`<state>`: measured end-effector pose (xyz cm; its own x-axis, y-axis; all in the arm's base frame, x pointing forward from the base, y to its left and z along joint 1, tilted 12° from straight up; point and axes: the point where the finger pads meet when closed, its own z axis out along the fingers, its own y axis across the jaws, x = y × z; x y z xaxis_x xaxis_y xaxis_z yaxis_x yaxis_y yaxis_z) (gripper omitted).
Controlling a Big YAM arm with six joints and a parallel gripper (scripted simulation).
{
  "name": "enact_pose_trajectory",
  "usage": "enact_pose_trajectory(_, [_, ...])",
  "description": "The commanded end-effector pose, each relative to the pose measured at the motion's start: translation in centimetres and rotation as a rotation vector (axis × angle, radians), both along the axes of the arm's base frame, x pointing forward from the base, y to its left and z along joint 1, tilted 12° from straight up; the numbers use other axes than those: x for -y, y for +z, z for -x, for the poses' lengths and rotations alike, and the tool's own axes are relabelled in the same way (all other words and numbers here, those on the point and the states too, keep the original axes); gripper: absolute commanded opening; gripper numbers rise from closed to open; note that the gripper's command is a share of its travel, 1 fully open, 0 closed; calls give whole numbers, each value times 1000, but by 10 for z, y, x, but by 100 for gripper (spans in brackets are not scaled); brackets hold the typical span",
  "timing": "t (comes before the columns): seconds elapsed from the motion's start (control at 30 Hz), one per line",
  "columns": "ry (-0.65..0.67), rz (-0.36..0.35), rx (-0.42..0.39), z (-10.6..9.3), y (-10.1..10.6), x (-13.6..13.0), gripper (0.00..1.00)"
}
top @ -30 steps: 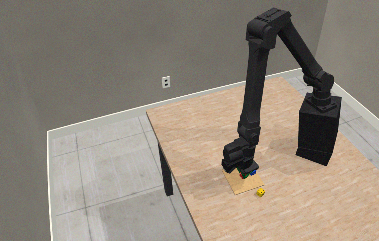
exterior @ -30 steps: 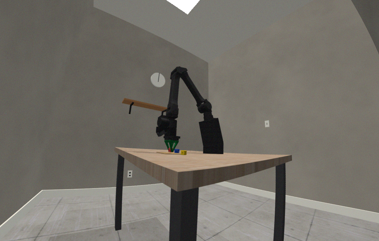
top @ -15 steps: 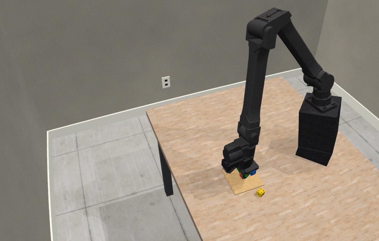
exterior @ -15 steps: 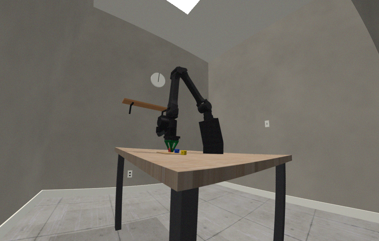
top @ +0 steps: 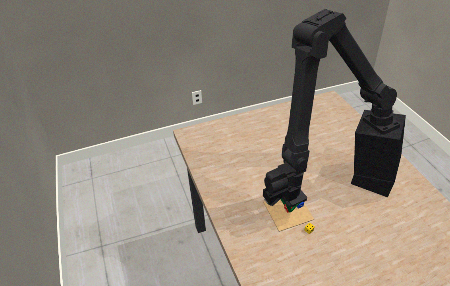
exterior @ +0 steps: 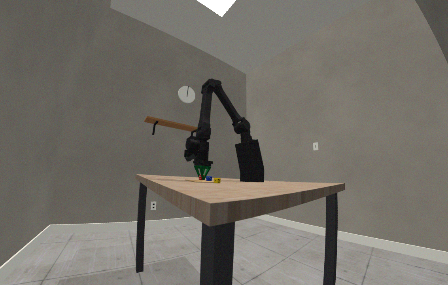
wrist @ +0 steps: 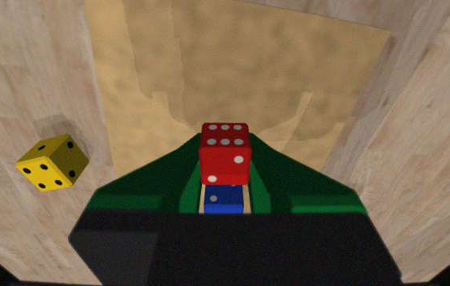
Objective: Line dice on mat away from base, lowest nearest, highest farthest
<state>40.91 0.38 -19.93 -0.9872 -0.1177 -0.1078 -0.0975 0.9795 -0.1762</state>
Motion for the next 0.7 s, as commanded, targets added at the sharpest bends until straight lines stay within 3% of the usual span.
enact_pose_trajectory(0.0, [9, -5, 42, -16, 6, -5, 20])
enact_pose_trajectory(0.67, [6, -5, 41, -15, 5, -7, 20])
